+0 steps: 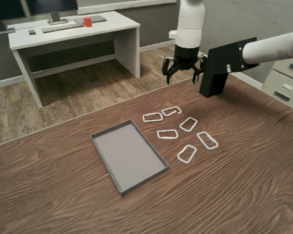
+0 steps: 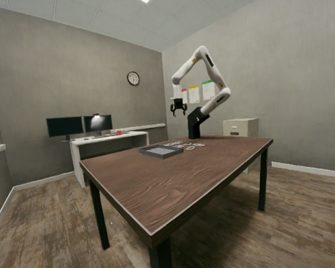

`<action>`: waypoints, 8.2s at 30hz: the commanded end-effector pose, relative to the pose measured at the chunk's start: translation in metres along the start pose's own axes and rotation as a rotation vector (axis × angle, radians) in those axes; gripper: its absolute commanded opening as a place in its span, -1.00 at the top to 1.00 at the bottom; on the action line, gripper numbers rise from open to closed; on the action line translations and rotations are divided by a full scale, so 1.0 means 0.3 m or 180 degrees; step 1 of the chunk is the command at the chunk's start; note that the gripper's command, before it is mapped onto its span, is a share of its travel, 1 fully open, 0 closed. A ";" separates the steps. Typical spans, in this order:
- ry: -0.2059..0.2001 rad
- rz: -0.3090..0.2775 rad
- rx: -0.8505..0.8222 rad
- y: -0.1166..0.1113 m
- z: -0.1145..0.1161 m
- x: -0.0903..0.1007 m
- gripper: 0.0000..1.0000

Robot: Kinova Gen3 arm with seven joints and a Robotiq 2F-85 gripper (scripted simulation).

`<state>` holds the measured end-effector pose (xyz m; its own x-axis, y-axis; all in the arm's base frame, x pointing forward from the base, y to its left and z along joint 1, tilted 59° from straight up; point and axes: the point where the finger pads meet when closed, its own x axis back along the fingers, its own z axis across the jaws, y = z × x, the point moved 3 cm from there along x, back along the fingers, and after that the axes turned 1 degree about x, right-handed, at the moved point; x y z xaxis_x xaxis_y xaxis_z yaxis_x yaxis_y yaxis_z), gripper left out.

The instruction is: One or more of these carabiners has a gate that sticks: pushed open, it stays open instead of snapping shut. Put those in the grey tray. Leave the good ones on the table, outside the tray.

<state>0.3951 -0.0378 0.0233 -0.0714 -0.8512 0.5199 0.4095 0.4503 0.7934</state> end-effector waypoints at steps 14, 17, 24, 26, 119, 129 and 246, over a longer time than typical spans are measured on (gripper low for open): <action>-0.0014 0.0003 0.0000 -0.005 -0.079 0.155 -1.00; -0.0014 0.0003 0.0000 -0.005 -0.079 0.155 -1.00; -0.0018 0.0009 0.0911 -0.005 -0.077 0.155 -1.00; -0.0019 0.0010 0.1080 -0.005 -0.077 0.155 -1.00; -0.0040 0.0030 0.5013 -0.096 -0.122 -0.007 -1.00; -0.0044 0.0044 0.5013 -0.198 -0.166 -0.168 -1.00; -0.0077 0.0109 0.5015 -0.402 -0.261 -0.868 -0.50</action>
<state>0.4348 0.1097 -0.2329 -0.1008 -0.8385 0.5355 -0.9084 0.2971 0.2943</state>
